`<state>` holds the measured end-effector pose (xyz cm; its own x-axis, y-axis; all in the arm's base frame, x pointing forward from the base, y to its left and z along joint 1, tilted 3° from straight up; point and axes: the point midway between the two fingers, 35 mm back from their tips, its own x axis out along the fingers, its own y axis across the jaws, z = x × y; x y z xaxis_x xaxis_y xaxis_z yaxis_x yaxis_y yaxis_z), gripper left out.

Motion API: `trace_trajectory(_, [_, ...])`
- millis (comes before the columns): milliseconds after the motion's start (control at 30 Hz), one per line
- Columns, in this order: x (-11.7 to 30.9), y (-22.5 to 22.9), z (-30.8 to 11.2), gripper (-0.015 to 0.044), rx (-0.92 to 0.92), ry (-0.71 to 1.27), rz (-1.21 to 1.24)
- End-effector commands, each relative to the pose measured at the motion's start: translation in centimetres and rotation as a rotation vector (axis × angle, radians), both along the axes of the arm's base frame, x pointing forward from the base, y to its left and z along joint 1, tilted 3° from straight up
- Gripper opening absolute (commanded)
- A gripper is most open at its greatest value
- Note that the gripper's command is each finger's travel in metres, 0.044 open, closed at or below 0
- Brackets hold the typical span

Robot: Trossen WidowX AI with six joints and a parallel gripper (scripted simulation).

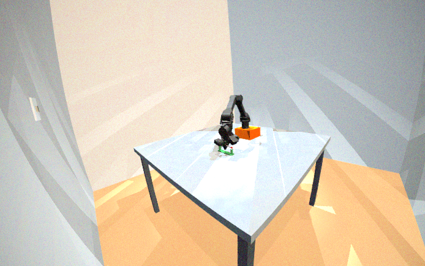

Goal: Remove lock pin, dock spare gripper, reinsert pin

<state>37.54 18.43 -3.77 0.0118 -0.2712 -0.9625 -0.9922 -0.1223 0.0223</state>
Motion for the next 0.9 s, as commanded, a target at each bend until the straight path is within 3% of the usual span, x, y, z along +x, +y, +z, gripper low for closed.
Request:
trace_trajectory(0, [0.4,0.2,2.1,0.0000,0.006,-0.014,-0.003])
trace_trajectory(300, [0.3,0.2,5.9,0.0000,0.006,-0.014,-0.003])
trace_trajectory(867, [0.2,0.3,5.5,0.0001,0.014,-0.018,0.026])
